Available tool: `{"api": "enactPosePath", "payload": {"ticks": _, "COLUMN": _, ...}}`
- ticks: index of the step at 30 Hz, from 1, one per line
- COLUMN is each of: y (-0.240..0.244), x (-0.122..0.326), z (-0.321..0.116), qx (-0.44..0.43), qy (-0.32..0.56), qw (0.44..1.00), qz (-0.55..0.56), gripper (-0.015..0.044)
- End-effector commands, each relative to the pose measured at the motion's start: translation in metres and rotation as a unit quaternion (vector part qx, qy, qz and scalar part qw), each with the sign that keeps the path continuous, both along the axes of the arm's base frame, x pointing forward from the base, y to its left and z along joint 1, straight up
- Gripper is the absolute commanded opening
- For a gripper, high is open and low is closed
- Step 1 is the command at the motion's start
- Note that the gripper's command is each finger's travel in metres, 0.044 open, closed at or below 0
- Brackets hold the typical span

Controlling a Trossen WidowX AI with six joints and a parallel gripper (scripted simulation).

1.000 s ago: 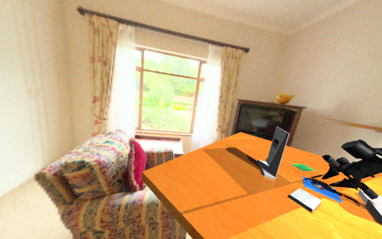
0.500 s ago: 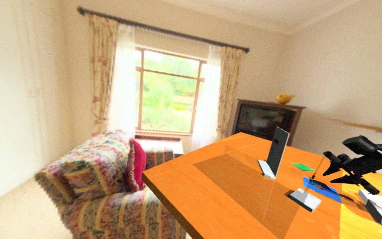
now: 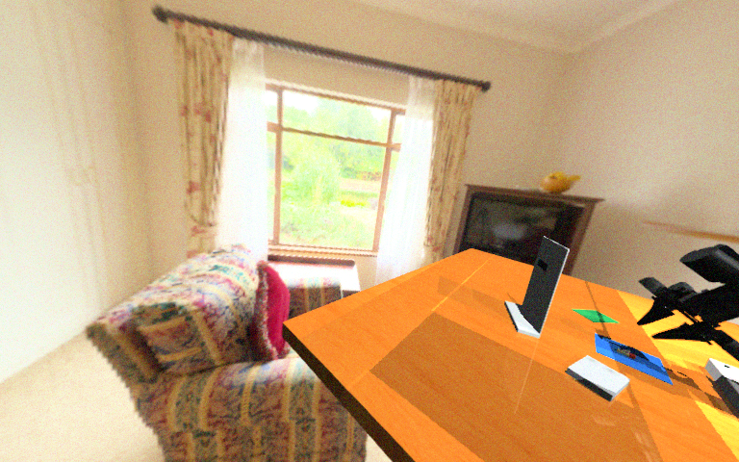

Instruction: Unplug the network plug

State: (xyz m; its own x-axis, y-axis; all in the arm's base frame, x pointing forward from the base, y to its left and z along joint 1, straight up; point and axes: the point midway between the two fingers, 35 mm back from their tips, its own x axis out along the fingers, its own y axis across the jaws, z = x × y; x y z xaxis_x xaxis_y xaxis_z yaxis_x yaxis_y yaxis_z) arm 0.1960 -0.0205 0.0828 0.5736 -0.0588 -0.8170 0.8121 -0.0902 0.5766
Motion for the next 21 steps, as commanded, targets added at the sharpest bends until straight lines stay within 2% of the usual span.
{"api": "enactPosePath", "payload": {"ticks": 1, "y": 0.001, "x": 0.001, "z": 0.009, "qx": 0.000, "qy": -0.006, "qw": 1.000, "qz": 0.004, "gripper": 0.0156}}
{"api": "enactPosePath", "payload": {"ticks": 21, "y": 0.001, "x": -0.004, "z": 0.034, "qx": 0.000, "qy": -0.005, "qw": 1.000, "qz": 0.004, "gripper": 0.0156}}
